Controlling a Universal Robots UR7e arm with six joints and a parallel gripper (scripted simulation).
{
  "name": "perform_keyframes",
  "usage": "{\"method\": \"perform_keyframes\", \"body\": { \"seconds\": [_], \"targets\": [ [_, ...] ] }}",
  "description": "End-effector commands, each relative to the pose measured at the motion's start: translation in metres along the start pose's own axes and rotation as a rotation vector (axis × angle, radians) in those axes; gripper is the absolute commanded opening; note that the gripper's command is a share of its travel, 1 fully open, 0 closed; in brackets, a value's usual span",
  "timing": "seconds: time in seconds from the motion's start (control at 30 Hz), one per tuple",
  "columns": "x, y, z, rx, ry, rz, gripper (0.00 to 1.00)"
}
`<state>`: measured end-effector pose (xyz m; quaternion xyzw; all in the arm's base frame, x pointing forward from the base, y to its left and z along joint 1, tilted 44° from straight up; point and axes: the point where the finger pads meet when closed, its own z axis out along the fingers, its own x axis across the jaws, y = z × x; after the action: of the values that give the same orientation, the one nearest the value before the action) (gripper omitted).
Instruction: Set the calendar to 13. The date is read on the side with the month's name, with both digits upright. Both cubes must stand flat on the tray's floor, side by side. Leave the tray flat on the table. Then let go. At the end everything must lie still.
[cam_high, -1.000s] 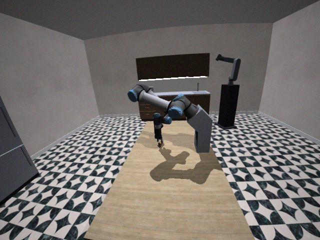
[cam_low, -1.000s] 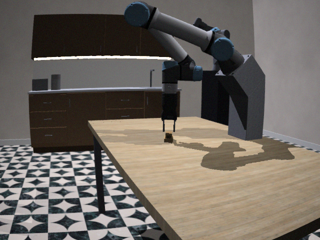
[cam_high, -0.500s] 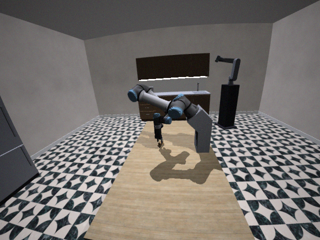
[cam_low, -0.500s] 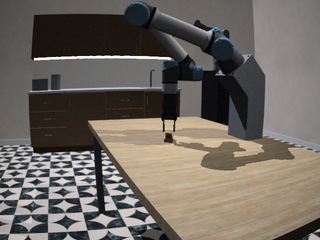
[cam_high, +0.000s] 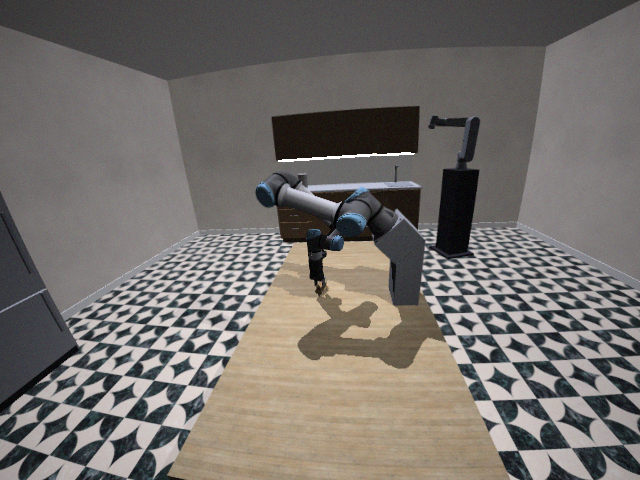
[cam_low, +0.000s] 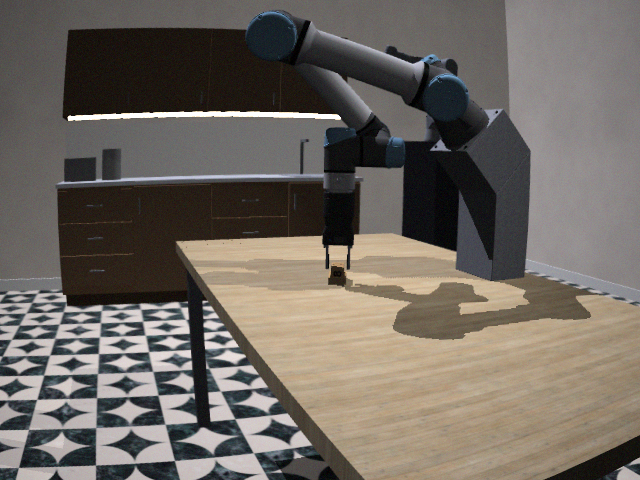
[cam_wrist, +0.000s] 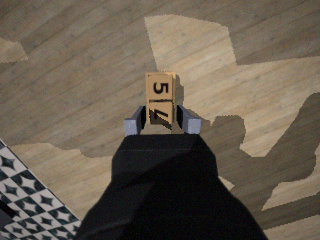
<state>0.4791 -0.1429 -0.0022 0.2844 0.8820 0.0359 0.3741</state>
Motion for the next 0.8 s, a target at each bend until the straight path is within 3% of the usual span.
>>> {"method": "perform_keyframes", "body": {
  "seconds": [0.0, 0.77],
  "targets": [
    [-0.0002, 0.0002, 0.0075, 0.000, -0.001, 0.000, 0.90],
    [-0.0002, 0.0002, 0.0157, 0.000, -0.001, 0.000, 0.90]
  ]
}}
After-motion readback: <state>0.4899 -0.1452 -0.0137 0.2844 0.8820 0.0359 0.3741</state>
